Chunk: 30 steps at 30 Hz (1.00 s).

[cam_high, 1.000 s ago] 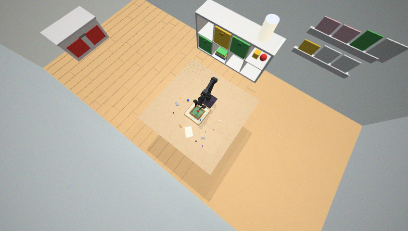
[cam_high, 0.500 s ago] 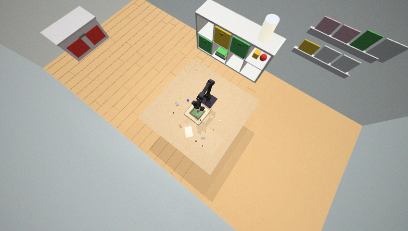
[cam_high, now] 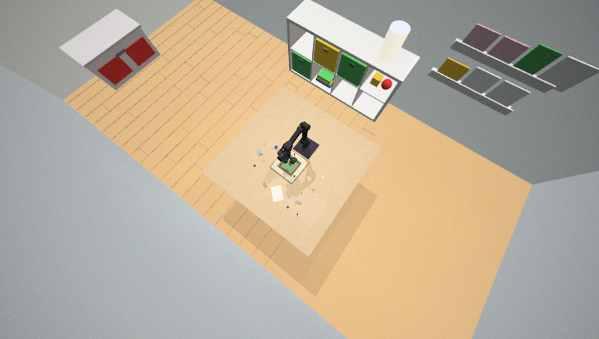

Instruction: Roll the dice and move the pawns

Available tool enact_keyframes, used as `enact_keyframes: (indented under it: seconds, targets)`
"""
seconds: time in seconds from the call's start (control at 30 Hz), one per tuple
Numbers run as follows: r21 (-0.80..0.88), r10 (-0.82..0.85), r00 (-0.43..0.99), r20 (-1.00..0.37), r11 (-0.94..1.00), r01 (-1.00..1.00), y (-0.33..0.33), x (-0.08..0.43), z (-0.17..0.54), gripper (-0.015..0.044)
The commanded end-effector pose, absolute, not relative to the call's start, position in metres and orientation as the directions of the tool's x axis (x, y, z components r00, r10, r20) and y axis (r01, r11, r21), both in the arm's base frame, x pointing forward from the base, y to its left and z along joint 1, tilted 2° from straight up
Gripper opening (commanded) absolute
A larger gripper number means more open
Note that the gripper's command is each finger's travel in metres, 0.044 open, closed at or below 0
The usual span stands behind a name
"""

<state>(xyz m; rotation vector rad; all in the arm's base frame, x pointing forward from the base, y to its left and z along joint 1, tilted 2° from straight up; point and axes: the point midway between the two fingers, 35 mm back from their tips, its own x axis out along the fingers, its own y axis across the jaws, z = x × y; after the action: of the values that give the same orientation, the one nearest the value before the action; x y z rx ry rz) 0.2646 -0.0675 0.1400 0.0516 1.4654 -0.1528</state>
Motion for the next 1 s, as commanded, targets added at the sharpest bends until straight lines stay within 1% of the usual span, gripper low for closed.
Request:
enact_keyframes:
  seconds: [0.0,0.13,0.27,0.43,0.5,0.97]
  targets:
    - [-0.073,-0.08,0.074,-0.994,0.993,0.09,-0.116,0.258,0.134,0.0275]
    - [-0.081,-0.082,0.049,-0.995,0.996,0.03,-0.169,0.238,0.128,0.0275]
    - [-0.078,-0.078,0.026,-0.997,0.996,-0.03,-0.217,0.208,0.121,0.0275]
    - [-0.068,-0.068,0.008,-0.998,0.994,-0.09,-0.259,0.167,0.114,0.0275]
    - [-0.066,-0.066,0.005,-0.998,0.993,-0.098,-0.26,0.16,0.113,0.0275]
    - [-0.066,-0.066,0.005,-0.998,0.993,-0.098,-0.26,0.16,0.098,0.0275]
